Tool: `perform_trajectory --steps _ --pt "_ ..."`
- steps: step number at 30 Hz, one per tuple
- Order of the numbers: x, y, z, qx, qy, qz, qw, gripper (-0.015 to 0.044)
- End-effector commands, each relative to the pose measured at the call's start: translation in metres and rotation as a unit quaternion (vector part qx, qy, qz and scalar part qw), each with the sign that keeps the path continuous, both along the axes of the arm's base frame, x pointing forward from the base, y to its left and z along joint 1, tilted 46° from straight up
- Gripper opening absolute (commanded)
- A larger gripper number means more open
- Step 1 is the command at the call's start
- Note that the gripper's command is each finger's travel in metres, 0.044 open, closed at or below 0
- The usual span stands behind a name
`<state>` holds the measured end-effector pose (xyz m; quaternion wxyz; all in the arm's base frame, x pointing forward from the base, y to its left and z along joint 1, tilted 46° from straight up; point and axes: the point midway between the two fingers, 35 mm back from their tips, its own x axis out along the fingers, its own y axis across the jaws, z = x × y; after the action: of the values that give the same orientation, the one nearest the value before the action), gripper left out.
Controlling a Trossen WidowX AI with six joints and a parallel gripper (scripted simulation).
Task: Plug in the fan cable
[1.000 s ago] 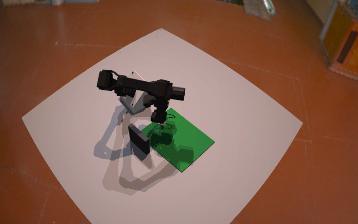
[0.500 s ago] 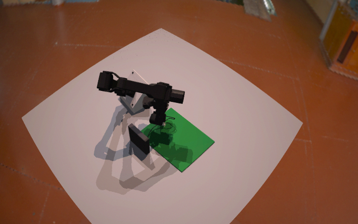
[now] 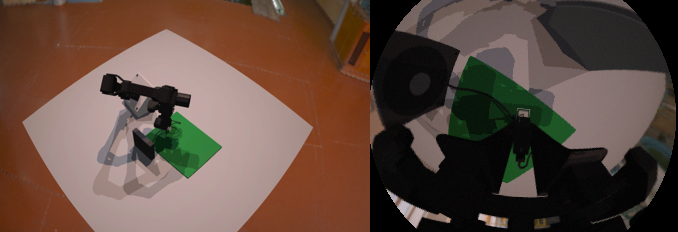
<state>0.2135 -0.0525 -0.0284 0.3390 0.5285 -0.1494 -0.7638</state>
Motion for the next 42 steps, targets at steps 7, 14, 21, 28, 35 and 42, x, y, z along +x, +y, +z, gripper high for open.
perform_trajectory --steps 7,14,21,28,35,42 --pt "-0.0004 -0.002 -0.0017 -0.003 -0.006 -0.005 1.0 0.0" --pt "-0.0008 -0.0029 -0.0028 -0.003 -0.003 -0.002 1.0 0.0" --pt "-0.0012 -0.0039 -0.0038 -0.002 0.001 0.002 1.0 0.0" --pt "-0.0014 -0.0046 -0.0044 -0.001 0.002 0.004 1.0 0.0" --pt "-0.0017 -0.0058 -0.0055 -0.001 0.002 0.004 1.0 0.0" --pt "-0.0028 -0.0093 -0.0089 -0.001 0.002 0.004 1.0 0.0"
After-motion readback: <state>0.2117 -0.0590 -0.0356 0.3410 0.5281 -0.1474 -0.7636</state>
